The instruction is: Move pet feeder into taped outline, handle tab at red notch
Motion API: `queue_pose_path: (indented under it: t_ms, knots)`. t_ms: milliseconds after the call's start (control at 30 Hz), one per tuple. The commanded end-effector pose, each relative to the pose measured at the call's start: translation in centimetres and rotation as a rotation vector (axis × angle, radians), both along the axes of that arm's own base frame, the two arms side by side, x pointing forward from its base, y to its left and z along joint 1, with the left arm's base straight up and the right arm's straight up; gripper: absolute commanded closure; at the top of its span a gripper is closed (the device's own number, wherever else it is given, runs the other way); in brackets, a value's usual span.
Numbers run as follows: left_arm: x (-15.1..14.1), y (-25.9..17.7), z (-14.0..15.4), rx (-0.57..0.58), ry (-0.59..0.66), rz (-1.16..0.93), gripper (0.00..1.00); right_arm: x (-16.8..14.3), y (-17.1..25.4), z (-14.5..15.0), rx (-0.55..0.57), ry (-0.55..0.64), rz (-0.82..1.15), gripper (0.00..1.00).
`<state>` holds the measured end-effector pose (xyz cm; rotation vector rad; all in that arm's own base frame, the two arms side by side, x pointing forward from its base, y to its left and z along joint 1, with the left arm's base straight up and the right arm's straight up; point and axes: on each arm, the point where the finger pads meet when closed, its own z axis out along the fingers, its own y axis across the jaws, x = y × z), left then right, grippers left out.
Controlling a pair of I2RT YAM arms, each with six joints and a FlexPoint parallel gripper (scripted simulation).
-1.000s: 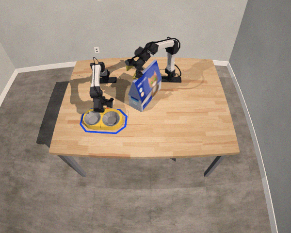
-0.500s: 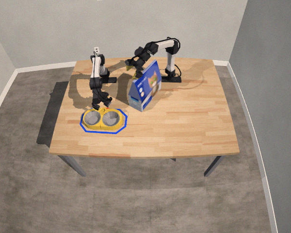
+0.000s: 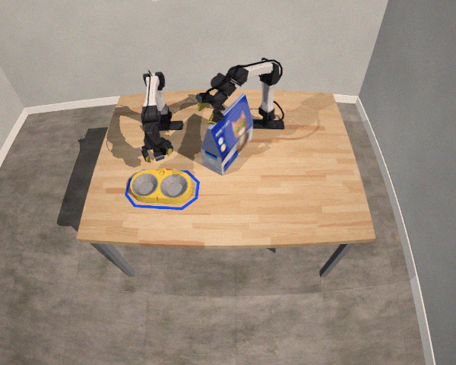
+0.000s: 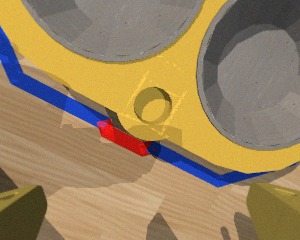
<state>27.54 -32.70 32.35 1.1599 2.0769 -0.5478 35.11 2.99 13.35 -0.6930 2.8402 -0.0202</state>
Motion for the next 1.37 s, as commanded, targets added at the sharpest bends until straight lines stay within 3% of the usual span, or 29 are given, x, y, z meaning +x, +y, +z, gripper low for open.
queue_pose_path:
  t_ms: [0, 200, 467, 1333]
  knots:
    - [-0.2, 0.1, 0.5, -0.011, -0.011, -0.005, 0.0, 1.1, 0.1, 2.1, 0.073, -0.189, -0.253, 0.0]
    - [-0.2, 0.1, 0.5, -0.011, -0.011, -0.005, 0.0, -0.2, 0.2, 2.5, 0.141, -0.242, -0.382, 0.0]
    - [-0.2, 0.1, 0.5, -0.011, -0.011, -0.005, 0.0, -1.1, 0.1, 1.3, 0.125, -0.2, -0.372, 0.0]
    - [-0.2, 0.1, 0.5, -0.011, -0.011, -0.005, 0.0, -0.7, 0.0, 1.8, 0.129, -0.215, -0.376, 0.0]
